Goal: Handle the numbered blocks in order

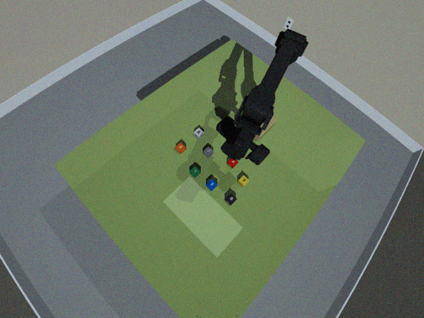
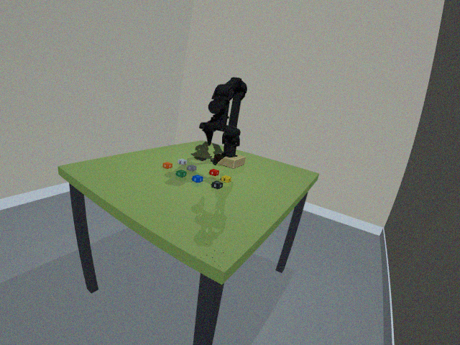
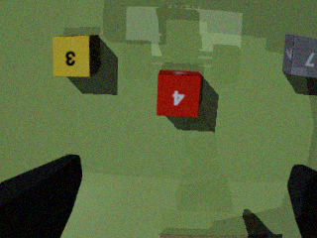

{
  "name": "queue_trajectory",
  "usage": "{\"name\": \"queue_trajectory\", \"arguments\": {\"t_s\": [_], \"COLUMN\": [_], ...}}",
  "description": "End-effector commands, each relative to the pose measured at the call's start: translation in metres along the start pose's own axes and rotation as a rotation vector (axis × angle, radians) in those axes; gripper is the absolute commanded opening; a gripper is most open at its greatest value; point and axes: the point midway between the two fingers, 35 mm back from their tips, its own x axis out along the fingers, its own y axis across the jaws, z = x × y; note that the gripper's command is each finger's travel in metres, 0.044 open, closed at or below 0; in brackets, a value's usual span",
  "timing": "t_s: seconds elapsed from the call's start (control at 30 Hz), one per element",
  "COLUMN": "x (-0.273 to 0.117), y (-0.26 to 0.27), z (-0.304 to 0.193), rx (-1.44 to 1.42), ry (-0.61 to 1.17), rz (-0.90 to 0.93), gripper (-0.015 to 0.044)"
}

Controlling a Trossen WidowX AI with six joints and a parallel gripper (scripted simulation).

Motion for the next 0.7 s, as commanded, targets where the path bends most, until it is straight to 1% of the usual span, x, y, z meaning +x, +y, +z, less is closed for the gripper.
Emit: {"name": "queue_trajectory", "arguments": {"t_s": [0.0, 0.2, 0.27, 0.4, 0.47, 0.67], "x": [0.002, 0.002, 0.001, 0.000, 0.001, 0.002], "y": [-0.001, 0.001, 0.017, 0.076, 0.096, 0.098], "z": [-0.002, -0.001, 0.006, 0.021, 0.023, 0.023], "rx": [0.004, 0.004, 0.004, 0.004, 0.004, 0.004], "ry": [0.008, 0.008, 0.007, 0.006, 0.006, 0.006], "rz": [-0.007, -0.007, -0.005, 0.001, 0.003, 0.003], "gripper": [0.0400, 0.0400, 0.0400, 0.0400, 0.0400, 0.0400]}}
